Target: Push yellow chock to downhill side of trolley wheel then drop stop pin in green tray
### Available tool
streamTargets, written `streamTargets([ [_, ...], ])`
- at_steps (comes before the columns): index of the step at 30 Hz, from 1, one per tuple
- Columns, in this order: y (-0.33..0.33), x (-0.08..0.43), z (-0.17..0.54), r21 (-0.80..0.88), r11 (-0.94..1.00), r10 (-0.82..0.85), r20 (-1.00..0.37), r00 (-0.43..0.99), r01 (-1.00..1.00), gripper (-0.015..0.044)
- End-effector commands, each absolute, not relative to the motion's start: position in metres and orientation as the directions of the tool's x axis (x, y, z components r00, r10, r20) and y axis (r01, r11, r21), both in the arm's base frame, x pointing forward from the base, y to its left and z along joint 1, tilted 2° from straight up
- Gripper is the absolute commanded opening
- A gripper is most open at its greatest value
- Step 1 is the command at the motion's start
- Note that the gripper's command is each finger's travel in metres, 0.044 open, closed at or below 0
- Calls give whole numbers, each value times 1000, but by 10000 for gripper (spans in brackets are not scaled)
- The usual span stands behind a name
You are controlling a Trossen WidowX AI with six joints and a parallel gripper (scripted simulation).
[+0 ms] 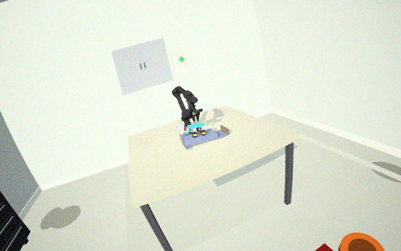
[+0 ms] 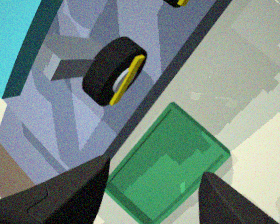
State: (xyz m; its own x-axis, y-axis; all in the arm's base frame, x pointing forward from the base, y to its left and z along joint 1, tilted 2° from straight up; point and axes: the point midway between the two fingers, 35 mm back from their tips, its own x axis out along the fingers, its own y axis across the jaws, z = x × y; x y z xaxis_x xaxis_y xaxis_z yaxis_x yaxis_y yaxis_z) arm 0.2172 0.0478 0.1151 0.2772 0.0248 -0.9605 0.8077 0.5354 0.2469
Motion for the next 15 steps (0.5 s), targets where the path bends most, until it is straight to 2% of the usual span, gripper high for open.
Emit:
streamTargets([
  [1,26,222,114,208,489,-2,-971,240,847,190],
  [15,-51,222,108,84,307,-46,-994,103,948,190],
])
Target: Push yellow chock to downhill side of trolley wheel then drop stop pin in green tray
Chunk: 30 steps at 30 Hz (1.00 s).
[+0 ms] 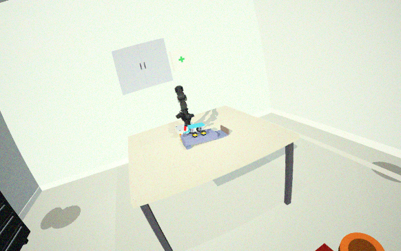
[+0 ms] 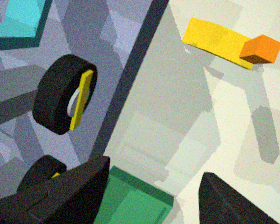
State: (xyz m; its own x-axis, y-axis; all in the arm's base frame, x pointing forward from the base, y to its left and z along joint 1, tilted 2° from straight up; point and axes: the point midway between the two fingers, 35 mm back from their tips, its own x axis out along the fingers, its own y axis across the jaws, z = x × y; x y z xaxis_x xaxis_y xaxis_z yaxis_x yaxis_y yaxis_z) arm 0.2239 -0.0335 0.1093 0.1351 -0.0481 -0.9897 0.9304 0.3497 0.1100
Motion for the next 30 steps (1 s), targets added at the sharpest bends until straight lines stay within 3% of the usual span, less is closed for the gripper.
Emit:
streamTargets([
  [1,-56,221,108,76,293,-46,-995,93,953,190],
  [13,-114,201,103,-7,137,-12,-1000,-6,991,190],
  [30,-117,200,63,-11,130,-9,-1000,-10,991,190],
])
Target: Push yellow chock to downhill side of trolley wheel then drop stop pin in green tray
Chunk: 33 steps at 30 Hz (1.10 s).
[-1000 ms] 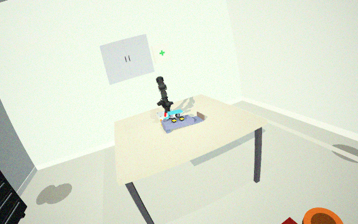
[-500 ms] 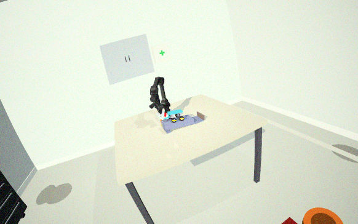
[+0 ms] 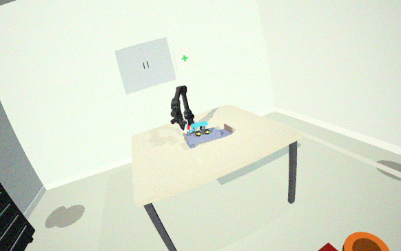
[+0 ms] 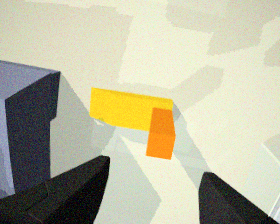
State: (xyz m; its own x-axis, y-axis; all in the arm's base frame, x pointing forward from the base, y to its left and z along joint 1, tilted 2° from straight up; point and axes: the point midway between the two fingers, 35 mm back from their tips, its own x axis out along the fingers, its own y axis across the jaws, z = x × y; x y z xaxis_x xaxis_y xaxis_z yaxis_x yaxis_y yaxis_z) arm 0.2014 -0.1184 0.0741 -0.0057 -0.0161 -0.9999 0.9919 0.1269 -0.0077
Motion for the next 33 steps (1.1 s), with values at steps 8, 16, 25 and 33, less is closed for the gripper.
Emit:
streamTargets([
  [8,-117,199,56,-11,130,-9,-1000,-10,991,190],
  [16,-118,199,43,-11,130,-9,-1000,-10,991,190],
  [25,-117,199,29,-11,130,-9,-1000,-10,991,190],
  [33,-117,199,27,-11,130,-9,-1000,-10,991,190],
])
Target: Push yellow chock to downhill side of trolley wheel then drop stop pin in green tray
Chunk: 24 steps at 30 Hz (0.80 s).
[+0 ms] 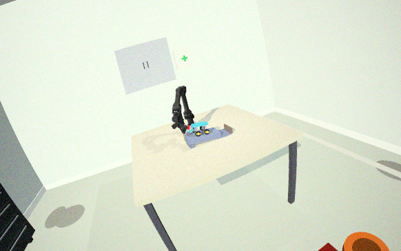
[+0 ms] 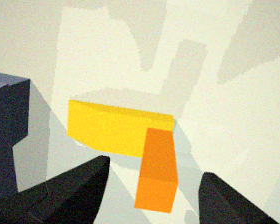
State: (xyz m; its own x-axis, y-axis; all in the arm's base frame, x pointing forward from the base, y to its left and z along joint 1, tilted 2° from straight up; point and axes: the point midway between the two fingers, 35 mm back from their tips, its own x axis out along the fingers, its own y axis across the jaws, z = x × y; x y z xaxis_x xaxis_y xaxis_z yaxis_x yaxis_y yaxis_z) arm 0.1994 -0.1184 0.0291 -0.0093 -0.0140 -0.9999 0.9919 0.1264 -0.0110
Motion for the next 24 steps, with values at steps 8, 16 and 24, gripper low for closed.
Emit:
streamTargets([
  [8,-118,199,15,-11,130,-9,-1000,-10,991,190],
  [16,-118,198,3,-11,130,-9,-1000,-10,991,190],
  [24,-119,199,6,-10,126,-15,-1000,-8,992,59],
])
